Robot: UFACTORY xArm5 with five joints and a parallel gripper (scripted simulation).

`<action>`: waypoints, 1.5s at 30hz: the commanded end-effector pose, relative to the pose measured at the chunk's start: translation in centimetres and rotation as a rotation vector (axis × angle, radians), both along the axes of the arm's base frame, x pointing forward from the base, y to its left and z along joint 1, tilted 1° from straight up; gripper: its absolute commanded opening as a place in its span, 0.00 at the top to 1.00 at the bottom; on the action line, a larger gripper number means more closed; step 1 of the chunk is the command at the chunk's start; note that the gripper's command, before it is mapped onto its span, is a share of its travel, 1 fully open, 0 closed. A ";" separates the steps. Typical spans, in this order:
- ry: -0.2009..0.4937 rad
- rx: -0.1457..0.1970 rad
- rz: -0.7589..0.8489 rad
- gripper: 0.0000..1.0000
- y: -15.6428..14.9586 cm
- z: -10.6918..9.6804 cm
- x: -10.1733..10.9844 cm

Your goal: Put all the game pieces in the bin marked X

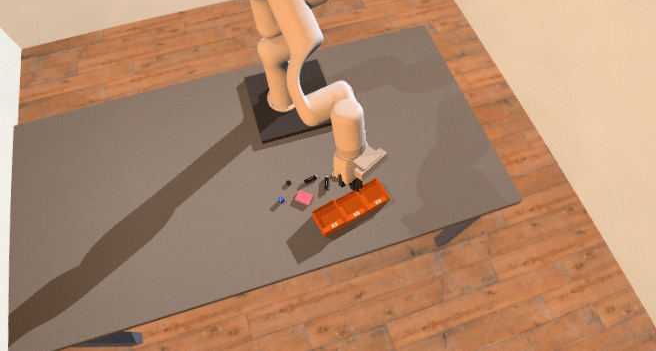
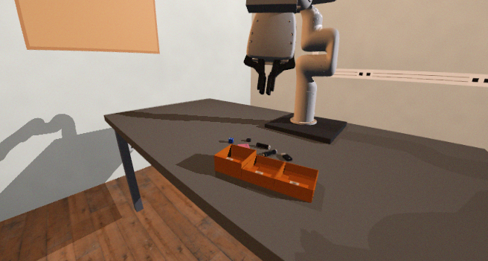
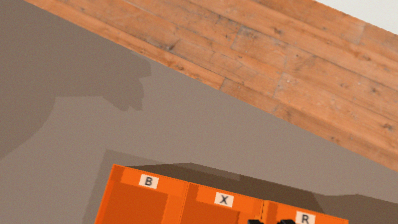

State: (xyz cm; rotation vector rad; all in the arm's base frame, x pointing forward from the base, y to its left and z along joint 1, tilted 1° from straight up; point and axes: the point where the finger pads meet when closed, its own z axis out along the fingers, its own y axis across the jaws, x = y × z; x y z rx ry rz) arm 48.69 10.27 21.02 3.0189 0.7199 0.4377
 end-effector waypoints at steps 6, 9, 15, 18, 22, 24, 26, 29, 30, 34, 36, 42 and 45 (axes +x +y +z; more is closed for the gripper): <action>0.077 0.002 -0.127 0.91 -3.4 1.2 -2.0; 0.128 0.005 -0.211 0.91 -4.7 1.7 -3.0; 0.154 0.006 -0.254 0.91 -5.9 2.1 -4.0; 0.179 0.006 -0.296 0.91 -7.1 2.6 -5.0; 0.229 0.008 -0.380 0.91 -8.2 3.1 -6.2; 0.229 0.008 -0.380 0.91 -8.7 3.3 -6.8; 0.229 0.008 -0.380 0.91 -8.7 3.3 -6.7; 0.276 -0.005 -0.459 0.91 -9.2 1.5 -8.4; 0.276 -0.005 -0.459 0.91 -9.3 0.9 -9.0; 0.276 -0.005 -0.459 0.91 -9.6 -0.3 -10.1; 0.276 -0.005 -0.459 0.91 -9.7 -0.8 -10.6; 0.276 -0.005 -0.459 0.91 -9.7 -0.8 -10.6; 0.276 -0.005 -0.459 0.91 -9.7 -0.8 -10.6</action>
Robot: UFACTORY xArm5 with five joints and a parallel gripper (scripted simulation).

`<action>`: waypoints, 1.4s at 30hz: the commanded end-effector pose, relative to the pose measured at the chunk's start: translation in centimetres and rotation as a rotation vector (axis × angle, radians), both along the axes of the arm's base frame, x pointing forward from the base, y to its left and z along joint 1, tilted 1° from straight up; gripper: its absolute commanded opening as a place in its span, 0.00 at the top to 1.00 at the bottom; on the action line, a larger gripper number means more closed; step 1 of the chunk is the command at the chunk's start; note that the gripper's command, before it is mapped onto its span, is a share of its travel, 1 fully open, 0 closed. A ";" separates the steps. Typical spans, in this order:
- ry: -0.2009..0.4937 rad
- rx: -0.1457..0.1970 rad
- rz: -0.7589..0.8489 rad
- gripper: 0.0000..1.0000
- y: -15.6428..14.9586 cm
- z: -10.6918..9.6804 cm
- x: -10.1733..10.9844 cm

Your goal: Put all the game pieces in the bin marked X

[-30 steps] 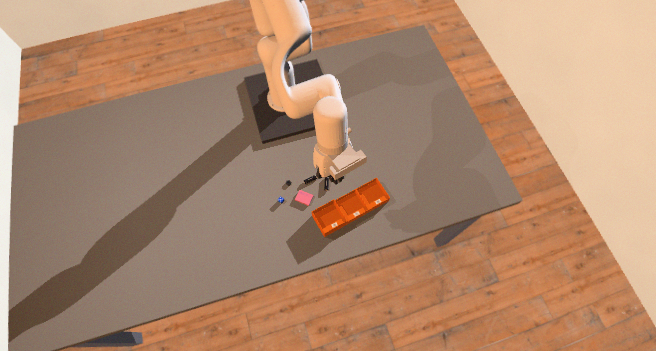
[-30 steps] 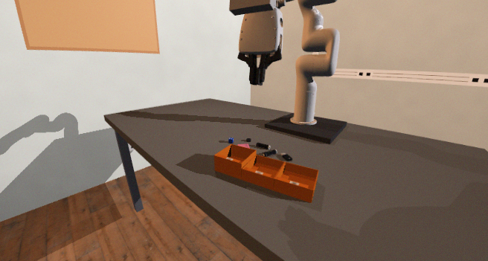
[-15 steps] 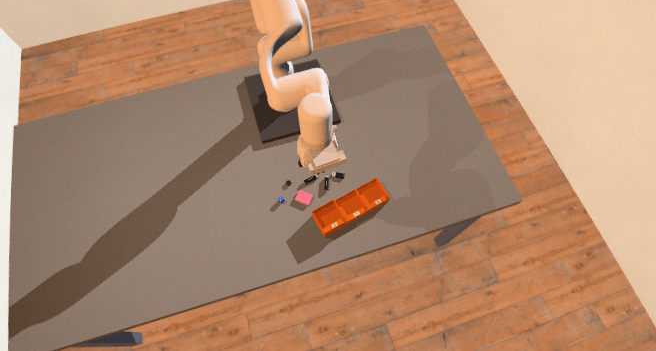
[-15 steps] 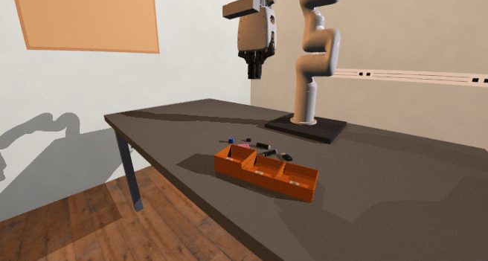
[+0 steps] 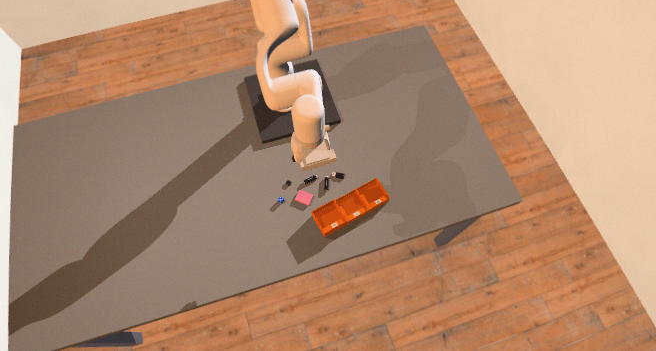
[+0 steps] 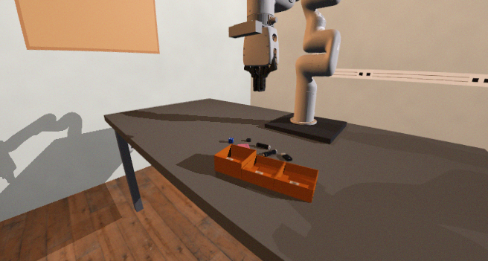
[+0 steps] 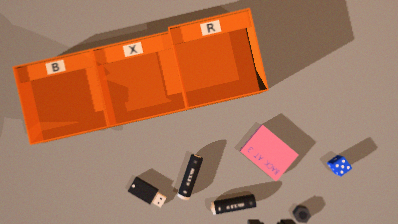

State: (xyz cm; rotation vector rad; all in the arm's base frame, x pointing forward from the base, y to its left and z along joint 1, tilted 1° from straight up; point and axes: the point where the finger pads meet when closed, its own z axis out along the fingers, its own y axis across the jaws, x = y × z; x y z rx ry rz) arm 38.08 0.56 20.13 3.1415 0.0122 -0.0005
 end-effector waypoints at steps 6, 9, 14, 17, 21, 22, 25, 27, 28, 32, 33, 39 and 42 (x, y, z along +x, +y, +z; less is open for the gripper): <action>-0.004 -0.013 0.050 0.91 -0.1 -0.6 0.5; -0.003 -0.011 0.169 0.91 -0.5 -2.5 2.0; -0.003 -0.013 0.224 0.91 -1.2 -5.8 4.6; -0.003 -0.013 0.224 0.91 -1.6 -7.7 6.1; -0.003 -0.013 0.224 0.91 -1.9 -9.6 7.4; -0.003 -0.013 0.224 0.91 -1.9 -9.6 7.4; -0.003 -0.013 0.224 0.91 -2.4 -11.7 9.1; -0.003 -0.013 0.224 0.91 -2.5 -12.3 9.6; -0.003 -0.013 0.224 0.91 -2.5 -12.3 9.6; -0.003 -0.013 0.224 0.91 -2.5 -12.3 9.6; -0.003 -0.013 0.224 0.91 -2.5 -12.3 9.6; -0.003 -0.013 0.224 0.91 -2.5 -12.3 9.6; -0.003 -0.013 0.224 0.91 -2.5 -12.3 9.6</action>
